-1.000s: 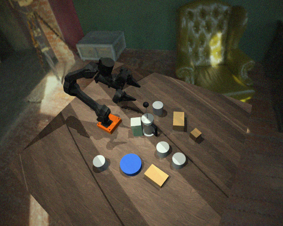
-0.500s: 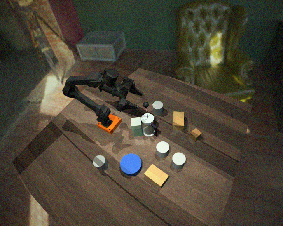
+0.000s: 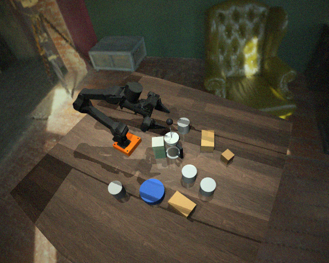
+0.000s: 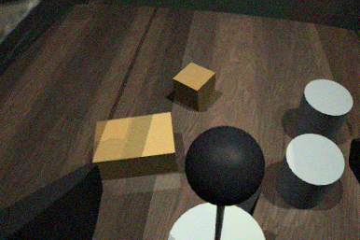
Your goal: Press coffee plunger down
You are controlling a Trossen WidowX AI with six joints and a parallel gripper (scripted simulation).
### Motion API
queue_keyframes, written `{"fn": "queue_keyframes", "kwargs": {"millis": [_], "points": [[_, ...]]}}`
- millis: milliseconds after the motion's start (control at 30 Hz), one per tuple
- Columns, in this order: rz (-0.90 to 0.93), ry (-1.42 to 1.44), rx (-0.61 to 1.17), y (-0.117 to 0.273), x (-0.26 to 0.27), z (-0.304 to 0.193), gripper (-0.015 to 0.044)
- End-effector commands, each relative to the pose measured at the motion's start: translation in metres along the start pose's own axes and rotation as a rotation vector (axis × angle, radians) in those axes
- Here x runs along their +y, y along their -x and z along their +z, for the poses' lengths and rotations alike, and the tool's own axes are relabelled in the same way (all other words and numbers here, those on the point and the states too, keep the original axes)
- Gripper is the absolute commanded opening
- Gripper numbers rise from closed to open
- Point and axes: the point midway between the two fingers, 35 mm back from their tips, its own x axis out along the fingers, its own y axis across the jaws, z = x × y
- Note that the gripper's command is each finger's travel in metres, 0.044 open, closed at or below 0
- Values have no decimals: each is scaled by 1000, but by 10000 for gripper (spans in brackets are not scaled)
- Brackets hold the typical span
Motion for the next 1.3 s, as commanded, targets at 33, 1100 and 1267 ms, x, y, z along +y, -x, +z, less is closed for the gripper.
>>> {"fn": "queue_keyframes", "kwargs": {"millis": [33, 1100, 1267], "points": [[-2, -5, 3, -9, 0, -1, 440], [-2, -5, 2, -19, 0, -4, 127], [-2, -5, 2, -23, 0, -10, 127]]}}
